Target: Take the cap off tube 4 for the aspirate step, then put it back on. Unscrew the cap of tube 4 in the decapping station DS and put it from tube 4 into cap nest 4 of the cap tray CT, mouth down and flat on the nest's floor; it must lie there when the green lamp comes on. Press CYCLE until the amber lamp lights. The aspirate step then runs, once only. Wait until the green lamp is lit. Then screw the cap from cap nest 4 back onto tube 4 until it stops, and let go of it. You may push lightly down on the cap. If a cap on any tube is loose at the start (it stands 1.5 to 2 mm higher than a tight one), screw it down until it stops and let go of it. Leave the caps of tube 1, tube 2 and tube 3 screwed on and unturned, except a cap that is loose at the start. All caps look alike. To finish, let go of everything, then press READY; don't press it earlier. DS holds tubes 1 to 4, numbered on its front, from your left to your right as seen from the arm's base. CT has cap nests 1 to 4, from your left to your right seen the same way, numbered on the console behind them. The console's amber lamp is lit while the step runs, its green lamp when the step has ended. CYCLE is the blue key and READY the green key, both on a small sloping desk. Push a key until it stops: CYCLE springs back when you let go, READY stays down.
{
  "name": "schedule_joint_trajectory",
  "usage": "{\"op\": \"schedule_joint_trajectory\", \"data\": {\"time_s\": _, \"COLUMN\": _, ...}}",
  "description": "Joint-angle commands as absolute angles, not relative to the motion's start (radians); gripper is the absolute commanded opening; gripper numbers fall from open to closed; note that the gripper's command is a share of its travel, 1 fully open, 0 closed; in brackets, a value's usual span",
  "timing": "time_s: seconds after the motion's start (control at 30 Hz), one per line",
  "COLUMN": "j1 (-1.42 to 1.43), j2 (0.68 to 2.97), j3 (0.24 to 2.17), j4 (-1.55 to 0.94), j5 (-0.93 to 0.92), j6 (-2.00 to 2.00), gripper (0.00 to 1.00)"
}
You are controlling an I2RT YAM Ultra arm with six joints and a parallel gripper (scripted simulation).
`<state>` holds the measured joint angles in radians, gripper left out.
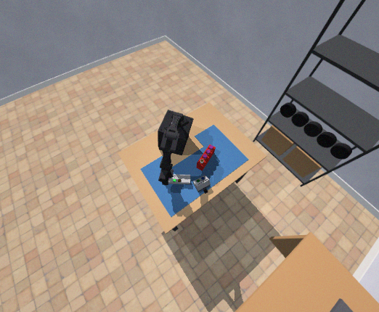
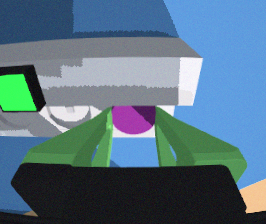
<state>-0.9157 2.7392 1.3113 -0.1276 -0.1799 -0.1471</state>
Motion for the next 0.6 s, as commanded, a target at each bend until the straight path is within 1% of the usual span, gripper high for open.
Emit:
{"op": "schedule_joint_trajectory", "data": {"time_s": 0.0, "j1": -0.917, "j2": 2.732, "j3": 1.316, "j4": -0.126, "j5": -0.179, "j6": -0.147, "gripper": 0.00}}
{"op": "schedule_joint_trajectory", "data": {"time_s": 0.4, "j1": -0.946, "j2": 2.529, "j3": 1.224, "j4": -0.242, "j5": -0.180, "j6": -0.177, "gripper": 0.00}}
{"op": "schedule_joint_trajectory", "data": {"time_s": 0.57, "j1": -0.954, "j2": 2.480, "j3": 1.209, "j4": -0.278, "j5": -0.180, "j6": -0.184, "gripper": 0.00}}
